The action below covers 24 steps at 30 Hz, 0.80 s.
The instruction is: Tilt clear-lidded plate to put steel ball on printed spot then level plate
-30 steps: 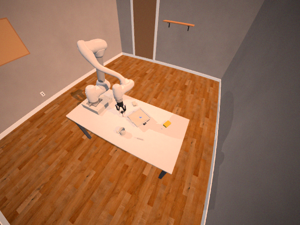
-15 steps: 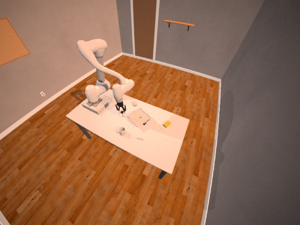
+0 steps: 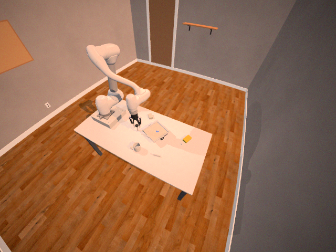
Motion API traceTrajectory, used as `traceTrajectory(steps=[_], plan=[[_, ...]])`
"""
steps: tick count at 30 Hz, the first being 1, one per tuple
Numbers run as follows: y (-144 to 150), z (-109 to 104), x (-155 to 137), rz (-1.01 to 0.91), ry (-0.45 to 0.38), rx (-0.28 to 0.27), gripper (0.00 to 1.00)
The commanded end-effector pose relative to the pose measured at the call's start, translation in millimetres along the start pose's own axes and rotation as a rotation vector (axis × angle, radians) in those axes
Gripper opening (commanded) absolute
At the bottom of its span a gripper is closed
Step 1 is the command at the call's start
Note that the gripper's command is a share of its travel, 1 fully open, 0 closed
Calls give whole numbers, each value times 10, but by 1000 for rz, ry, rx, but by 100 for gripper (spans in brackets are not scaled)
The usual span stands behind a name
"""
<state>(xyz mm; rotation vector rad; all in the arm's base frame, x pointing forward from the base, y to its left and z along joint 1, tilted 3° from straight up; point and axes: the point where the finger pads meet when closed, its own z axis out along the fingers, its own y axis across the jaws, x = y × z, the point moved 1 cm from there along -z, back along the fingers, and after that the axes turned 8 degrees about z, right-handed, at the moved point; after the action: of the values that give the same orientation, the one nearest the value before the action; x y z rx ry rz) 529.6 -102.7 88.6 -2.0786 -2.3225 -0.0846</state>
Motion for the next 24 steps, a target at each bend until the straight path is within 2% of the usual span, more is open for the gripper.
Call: traceTrajectory(steps=[1, 14, 24], plan=[[0, -1, 0, 0, 0, 0, 36], [0, -33, 0, 0, 0, 0, 36], [0, -150, 0, 0, 0, 0, 36]])
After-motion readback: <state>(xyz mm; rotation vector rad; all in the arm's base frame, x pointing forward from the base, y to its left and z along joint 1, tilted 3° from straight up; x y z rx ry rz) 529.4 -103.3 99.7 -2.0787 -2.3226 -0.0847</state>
